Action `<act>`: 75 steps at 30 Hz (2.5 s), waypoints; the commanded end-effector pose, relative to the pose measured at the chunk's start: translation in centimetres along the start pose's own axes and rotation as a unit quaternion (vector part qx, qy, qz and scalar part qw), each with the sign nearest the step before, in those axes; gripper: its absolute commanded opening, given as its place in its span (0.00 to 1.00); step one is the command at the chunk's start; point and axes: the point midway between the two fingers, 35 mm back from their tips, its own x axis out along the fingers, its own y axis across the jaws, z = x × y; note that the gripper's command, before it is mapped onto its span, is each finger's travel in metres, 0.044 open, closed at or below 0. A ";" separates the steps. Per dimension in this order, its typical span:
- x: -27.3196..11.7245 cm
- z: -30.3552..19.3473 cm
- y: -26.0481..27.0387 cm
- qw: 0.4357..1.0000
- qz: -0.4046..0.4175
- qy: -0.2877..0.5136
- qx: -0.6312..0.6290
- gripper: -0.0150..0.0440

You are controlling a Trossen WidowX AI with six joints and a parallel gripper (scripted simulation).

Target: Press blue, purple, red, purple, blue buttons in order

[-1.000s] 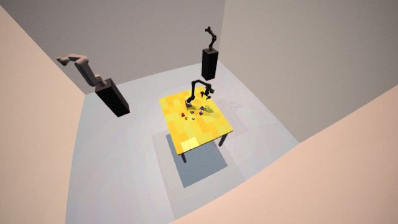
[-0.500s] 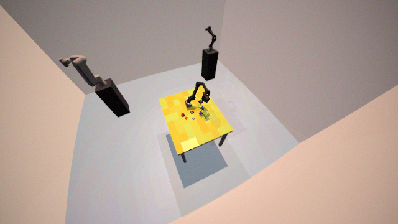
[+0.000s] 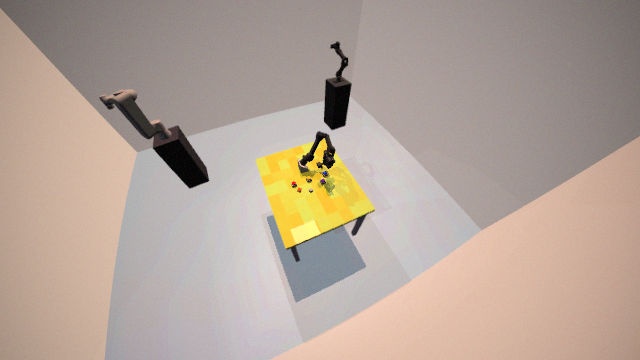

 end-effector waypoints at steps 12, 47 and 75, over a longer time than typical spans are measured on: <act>4.8 -0.4 0.2 1.000 0.007 0.004 0.003 0.29; 8.0 -0.5 0.3 1.000 0.008 0.004 0.003 0.29; -1.2 -0.3 0.1 1.000 0.004 0.006 0.004 0.29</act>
